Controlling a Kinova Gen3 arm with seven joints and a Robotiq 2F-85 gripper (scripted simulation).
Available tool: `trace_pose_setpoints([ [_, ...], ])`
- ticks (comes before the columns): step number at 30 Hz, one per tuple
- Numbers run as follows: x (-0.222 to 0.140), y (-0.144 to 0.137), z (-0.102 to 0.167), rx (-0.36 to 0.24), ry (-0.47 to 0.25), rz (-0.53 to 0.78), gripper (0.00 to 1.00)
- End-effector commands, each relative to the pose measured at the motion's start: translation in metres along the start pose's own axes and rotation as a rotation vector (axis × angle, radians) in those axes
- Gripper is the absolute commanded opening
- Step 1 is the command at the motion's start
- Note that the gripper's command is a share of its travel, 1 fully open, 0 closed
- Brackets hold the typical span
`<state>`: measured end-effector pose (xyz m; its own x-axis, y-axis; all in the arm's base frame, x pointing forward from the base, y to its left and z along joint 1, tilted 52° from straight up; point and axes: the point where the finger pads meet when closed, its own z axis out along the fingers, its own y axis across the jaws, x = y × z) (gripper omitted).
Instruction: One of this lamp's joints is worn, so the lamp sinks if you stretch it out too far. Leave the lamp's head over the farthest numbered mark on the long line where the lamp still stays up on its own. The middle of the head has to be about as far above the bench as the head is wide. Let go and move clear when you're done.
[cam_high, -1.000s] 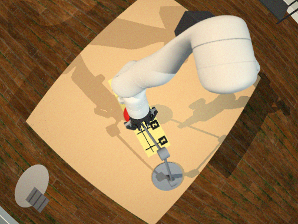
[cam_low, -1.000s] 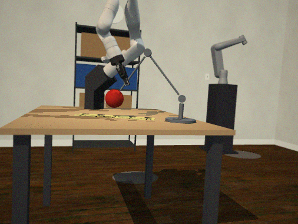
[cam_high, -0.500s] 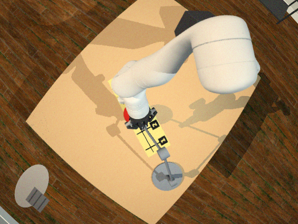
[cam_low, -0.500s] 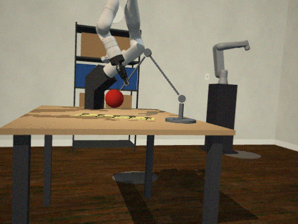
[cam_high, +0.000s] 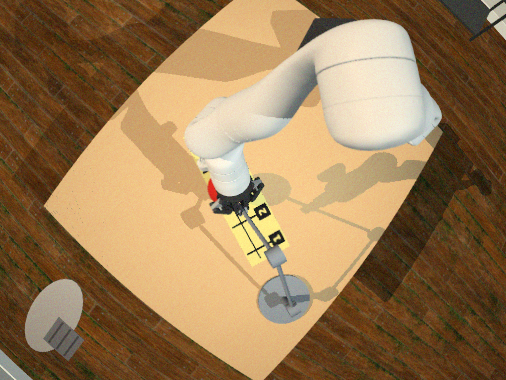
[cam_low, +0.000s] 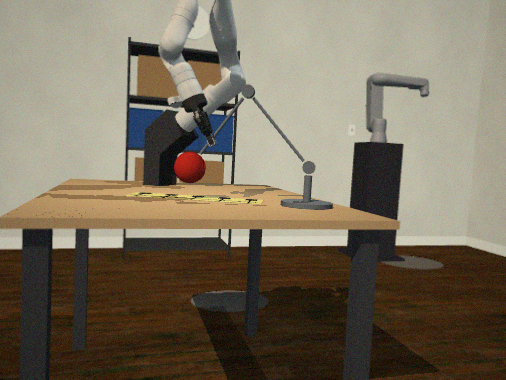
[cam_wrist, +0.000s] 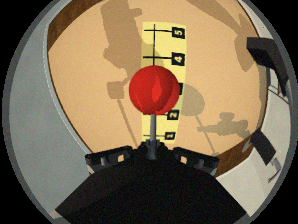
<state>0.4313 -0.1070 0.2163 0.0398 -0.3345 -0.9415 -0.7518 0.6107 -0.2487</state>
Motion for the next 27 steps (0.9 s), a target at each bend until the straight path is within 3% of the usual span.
trace_pose_setpoints([
  [1, 0.012, -0.002, -0.004, 0.009, 0.004, 0.009, 0.0],
  [27, 0.06, -0.002, -0.015, 0.007, 0.004, 0.007, 0.0],
])
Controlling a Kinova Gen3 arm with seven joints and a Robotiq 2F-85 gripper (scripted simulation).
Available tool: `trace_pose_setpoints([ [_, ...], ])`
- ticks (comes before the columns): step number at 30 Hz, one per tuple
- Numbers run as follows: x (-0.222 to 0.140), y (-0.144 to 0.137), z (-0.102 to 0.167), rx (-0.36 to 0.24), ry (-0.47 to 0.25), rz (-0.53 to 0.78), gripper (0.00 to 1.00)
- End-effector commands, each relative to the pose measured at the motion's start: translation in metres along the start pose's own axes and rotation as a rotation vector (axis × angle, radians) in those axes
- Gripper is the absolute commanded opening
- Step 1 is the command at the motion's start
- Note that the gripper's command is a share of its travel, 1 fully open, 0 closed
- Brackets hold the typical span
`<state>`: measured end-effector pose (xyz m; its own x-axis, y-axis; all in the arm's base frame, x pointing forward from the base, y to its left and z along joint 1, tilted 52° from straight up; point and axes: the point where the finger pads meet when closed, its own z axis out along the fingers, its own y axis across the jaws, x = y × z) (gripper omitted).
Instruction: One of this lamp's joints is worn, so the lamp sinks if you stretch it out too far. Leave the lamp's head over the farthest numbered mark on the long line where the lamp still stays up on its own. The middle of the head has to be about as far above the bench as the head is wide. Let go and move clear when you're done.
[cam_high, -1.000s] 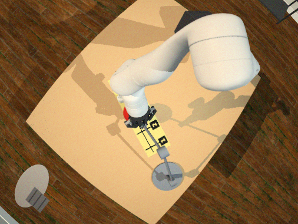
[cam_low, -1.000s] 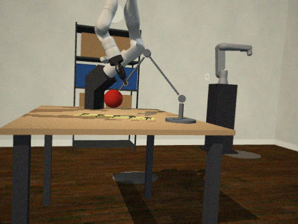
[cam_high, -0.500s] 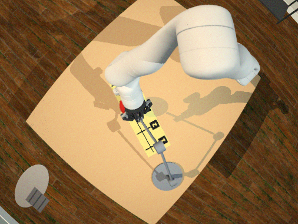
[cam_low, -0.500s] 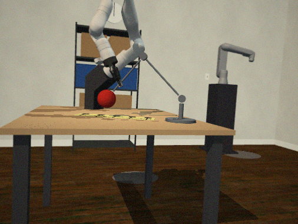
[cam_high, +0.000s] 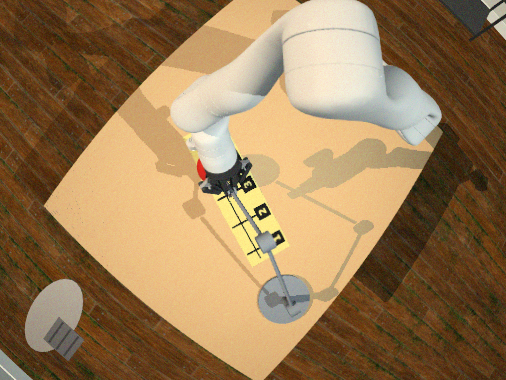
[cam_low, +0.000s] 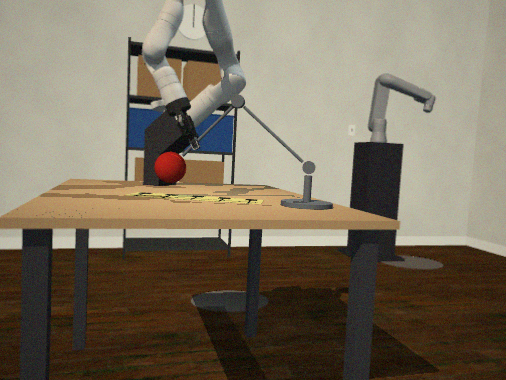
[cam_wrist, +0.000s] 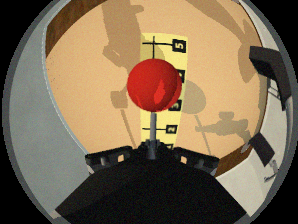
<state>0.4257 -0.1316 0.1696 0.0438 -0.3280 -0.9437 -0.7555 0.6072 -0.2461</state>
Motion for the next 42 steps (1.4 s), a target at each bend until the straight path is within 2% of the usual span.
trace_pose_setpoints([
  [1, 0.0082, -0.0032, -0.0046, 0.013, 0.012, 0.006, 0.0],
  [32, 0.013, -0.0066, -0.0127, 0.013, 0.012, 0.006, 0.0],
  [33, 0.0126, -0.0064, -0.0124, 0.012, 0.011, 0.006, 1.0],
  [42, 0.0088, -0.0044, -0.0094, 0.004, 0.003, 0.004, 1.0],
])
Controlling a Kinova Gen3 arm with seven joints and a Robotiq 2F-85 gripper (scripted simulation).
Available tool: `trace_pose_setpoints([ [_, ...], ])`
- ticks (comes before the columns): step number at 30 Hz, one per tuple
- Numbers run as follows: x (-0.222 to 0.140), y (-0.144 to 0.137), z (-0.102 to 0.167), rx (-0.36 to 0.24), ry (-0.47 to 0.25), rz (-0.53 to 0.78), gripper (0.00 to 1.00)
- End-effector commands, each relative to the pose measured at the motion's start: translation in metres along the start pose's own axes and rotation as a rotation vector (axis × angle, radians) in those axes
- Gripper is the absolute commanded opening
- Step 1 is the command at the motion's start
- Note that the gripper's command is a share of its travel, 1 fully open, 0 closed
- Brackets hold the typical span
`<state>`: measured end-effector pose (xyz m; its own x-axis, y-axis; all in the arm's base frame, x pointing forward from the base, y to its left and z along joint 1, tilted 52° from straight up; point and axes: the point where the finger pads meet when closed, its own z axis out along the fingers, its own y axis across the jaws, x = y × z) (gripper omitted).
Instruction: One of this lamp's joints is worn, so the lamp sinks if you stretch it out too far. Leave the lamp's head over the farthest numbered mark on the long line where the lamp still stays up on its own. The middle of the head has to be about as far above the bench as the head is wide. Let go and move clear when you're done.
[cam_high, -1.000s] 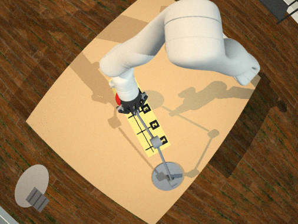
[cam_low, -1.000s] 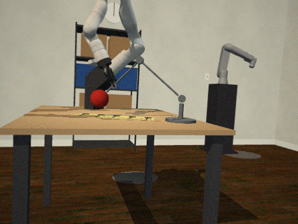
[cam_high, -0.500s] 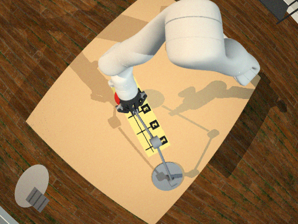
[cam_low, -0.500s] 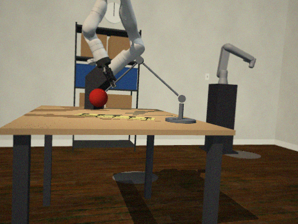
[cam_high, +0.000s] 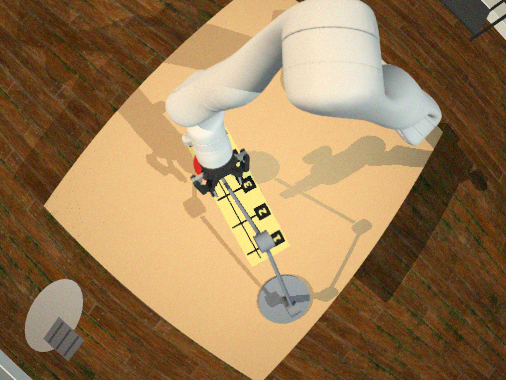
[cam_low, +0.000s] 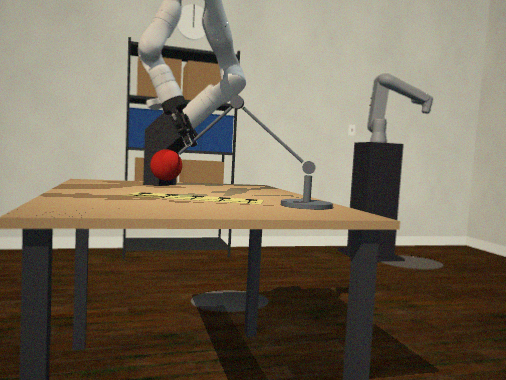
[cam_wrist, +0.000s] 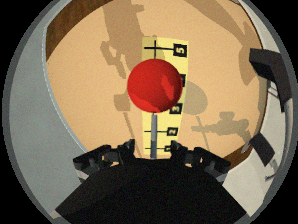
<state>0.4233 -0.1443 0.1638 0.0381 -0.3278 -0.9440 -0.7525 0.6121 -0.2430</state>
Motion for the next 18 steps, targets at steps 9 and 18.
trace_pose_setpoints([
  [9, -0.0028, 0.0013, 0.0018, -0.005, -0.005, -0.002, 1.0],
  [18, -0.0027, 0.0011, 0.0016, -0.004, -0.005, -0.002, 1.0],
])
